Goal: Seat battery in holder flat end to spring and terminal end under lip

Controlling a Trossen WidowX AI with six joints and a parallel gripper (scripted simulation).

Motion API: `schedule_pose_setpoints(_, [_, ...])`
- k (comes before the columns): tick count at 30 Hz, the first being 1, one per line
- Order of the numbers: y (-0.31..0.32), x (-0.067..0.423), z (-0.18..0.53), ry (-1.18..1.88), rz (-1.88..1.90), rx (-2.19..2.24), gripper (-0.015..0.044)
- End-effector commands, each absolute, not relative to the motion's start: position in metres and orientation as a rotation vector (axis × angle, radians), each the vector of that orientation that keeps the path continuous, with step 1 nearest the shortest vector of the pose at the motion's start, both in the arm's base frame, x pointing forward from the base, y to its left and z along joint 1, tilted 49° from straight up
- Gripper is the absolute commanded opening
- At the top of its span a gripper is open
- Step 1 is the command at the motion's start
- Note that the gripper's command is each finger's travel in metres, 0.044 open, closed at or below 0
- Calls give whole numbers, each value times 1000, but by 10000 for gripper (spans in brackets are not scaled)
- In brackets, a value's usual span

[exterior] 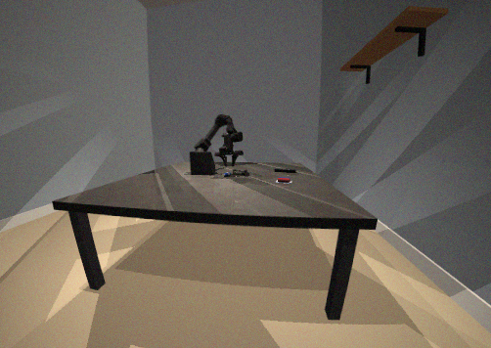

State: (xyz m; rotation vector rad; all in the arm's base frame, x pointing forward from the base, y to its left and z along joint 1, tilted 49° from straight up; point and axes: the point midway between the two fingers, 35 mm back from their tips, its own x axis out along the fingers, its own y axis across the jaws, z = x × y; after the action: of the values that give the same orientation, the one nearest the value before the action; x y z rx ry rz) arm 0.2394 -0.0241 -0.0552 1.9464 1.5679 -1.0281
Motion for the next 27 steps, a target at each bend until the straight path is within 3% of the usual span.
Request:
schedule_pose_setpoints(1, [-15,220,-67,1670,-1301,2185,238])
schedule_pose_setpoints(27, [2,222,-83,1668,-1303,2185,238])
